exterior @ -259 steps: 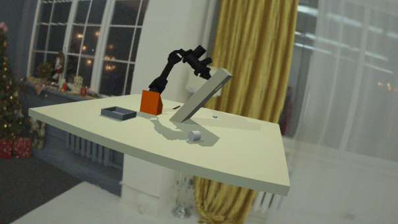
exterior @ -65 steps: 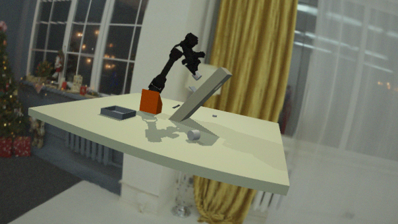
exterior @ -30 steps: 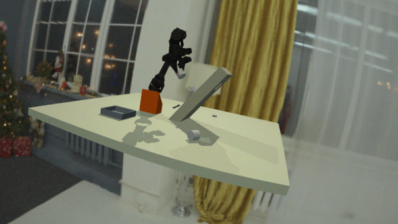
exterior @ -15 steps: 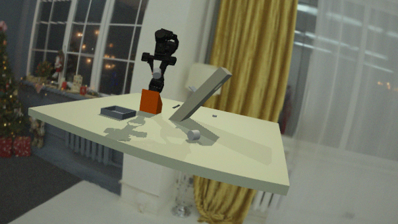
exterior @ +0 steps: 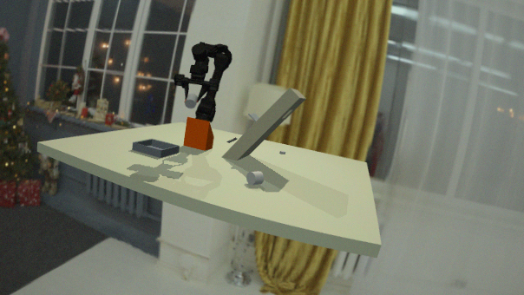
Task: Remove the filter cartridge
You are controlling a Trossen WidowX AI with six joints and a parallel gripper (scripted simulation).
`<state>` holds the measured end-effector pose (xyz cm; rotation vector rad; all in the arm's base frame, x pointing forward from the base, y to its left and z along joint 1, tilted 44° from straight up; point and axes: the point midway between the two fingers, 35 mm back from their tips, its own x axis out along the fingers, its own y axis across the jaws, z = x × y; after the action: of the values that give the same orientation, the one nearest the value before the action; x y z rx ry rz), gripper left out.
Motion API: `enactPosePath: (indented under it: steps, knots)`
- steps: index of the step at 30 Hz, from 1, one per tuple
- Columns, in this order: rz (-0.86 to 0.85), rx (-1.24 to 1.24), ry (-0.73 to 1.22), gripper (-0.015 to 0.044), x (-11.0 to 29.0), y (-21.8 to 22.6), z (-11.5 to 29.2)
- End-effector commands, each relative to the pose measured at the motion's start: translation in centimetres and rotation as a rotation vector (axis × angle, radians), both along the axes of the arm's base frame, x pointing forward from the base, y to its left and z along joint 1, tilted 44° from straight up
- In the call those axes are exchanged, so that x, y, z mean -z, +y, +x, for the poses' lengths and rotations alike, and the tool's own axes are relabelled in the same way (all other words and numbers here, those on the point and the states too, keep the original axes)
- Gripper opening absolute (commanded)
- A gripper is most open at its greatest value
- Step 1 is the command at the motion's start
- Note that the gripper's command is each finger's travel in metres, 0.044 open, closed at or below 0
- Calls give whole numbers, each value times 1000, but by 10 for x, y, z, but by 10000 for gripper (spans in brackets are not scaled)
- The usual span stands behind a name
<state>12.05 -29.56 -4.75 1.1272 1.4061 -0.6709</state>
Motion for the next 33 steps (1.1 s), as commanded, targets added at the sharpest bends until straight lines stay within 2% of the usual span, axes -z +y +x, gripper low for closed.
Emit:
enactPosePath:
  steps: [1,20,26,33]
  knots:
    - [-14,68,57,0,18,2,-25]
    - [-48,370,334,0,86,53,-136]
    - [-49,380,344,0,89,57,-140]
    - [-49,380,344,0,118,79,-144]
